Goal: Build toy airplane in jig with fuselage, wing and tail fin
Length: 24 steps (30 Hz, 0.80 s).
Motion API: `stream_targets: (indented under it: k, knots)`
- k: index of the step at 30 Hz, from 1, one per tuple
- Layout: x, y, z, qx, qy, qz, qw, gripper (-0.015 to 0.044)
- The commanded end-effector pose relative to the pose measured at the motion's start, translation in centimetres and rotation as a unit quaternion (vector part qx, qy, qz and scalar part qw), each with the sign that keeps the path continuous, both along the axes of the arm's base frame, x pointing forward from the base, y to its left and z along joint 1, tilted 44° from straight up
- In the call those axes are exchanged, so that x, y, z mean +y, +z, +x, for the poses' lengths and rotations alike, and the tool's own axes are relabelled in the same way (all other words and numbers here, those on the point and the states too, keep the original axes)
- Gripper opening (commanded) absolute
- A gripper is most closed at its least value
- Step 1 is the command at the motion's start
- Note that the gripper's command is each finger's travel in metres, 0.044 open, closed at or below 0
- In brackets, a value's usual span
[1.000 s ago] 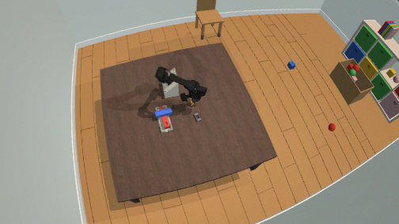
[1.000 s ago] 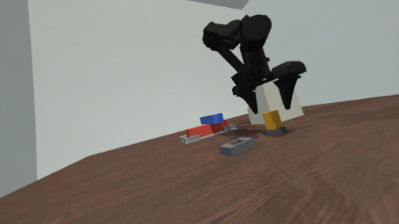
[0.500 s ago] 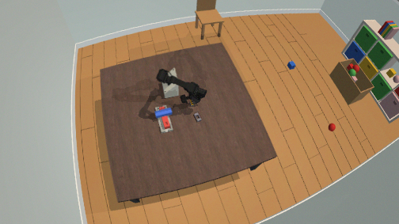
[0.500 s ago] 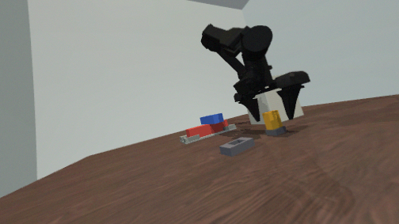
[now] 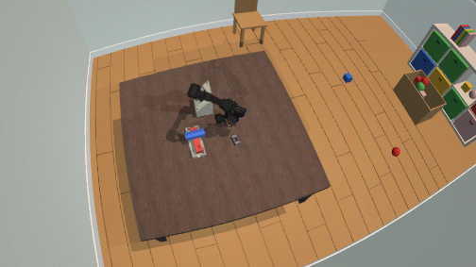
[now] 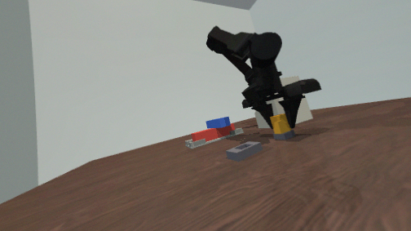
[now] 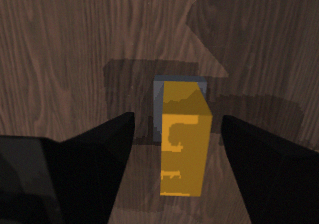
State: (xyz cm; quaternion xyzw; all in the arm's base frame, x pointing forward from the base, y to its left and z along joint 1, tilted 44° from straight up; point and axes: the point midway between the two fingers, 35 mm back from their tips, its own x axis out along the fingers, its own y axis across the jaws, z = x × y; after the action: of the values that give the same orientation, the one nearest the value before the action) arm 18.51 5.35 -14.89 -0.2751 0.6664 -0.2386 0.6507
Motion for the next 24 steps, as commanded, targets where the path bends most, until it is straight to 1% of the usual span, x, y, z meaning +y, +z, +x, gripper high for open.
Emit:
stream_targets:
  k: [1, 4, 11, 24]
  knots:
    - [-0.1, 0.0, 0.0, 0.0, 0.002, -0.001, 1.0, 0.0125]
    - [-0.1, 0.0, 0.0, 0.0, 0.002, -0.001, 1.0, 0.0046]
    - [-0.1, 0.0, 0.0, 0.0, 0.002, -0.001, 1.0, 0.0]
    - [1.4, 1.3, 0.3, 0.003, 0.003, -0.005, 1.0, 0.0]
